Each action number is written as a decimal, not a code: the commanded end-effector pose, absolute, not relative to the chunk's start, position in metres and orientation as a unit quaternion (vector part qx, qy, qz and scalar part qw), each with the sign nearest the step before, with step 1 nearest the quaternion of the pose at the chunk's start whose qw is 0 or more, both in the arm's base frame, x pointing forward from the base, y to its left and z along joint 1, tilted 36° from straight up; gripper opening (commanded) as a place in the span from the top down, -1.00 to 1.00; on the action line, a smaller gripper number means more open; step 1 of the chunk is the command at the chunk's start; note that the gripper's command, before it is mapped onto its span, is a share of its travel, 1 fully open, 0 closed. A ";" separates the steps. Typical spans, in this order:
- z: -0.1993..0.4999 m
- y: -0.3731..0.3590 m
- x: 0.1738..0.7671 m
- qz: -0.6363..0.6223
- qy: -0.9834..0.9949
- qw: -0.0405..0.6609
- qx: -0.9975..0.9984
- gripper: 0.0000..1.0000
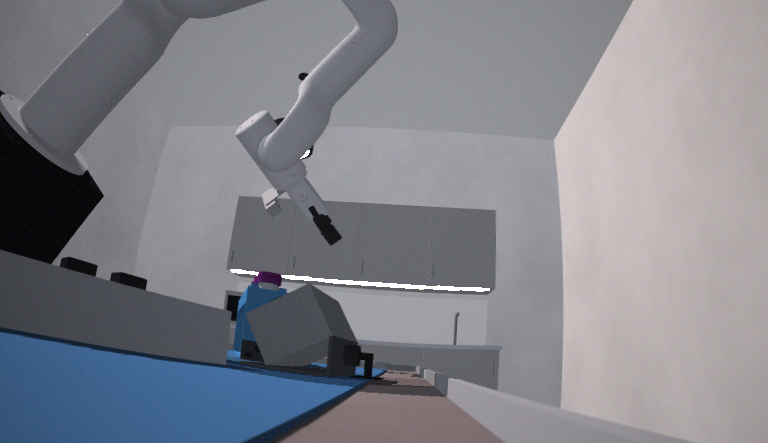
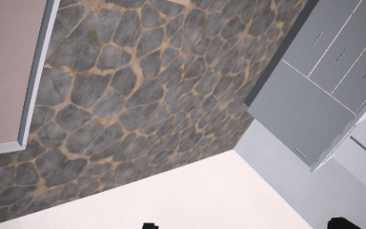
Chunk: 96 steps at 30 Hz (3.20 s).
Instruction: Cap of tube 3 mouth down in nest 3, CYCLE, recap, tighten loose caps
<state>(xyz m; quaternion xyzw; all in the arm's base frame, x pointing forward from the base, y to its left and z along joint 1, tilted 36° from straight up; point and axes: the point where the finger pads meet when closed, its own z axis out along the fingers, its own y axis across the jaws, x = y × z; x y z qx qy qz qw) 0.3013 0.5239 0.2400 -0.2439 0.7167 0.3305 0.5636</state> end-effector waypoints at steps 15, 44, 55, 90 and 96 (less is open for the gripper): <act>0.241 0.524 0.301 0.331 0.716 0.564 -0.244 -1.00; 0.241 0.524 0.301 0.331 0.716 0.564 -0.244 0.08; 0.239 0.508 0.315 0.293 0.728 0.580 -0.220 0.08; 0.232 0.408 0.386 0.129 0.768 0.616 -0.116 0.08; 0.231 0.390 0.393 0.088 0.776 0.618 -0.090 0.08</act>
